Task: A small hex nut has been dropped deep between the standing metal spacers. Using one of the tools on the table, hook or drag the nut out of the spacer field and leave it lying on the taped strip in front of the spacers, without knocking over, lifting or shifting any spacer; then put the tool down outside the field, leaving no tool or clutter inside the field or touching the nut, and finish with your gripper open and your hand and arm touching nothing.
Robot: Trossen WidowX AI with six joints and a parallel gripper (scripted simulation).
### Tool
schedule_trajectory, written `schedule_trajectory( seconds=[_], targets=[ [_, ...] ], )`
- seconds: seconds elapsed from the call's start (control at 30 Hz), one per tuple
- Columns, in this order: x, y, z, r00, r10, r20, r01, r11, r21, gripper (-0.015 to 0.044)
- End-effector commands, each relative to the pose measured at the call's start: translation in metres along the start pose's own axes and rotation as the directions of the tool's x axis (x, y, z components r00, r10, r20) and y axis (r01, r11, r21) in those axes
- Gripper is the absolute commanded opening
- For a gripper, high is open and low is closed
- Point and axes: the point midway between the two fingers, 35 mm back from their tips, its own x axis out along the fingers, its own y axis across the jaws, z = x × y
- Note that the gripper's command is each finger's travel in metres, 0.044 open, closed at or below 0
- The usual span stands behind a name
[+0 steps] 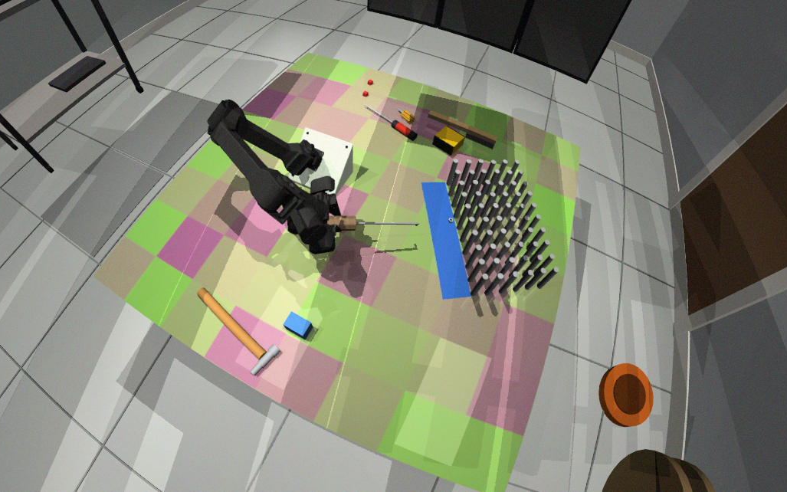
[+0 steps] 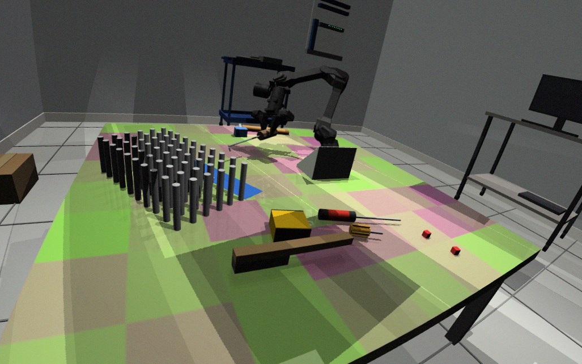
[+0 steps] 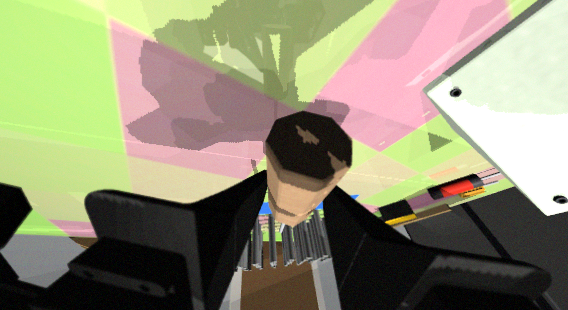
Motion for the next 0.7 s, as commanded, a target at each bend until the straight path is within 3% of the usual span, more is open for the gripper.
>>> schedule_trajectory(
  seconds=[0.0,0.67],
  targets=[
    [-0.007,0.005,0.007,1.0,-0.002,-0.025,0.002,1.0,0.019,0.0],
    [-0.028,0.022,0.047,0.995,0.003,-0.096,0.01,0.992,0.128,0.0]
  ],
)
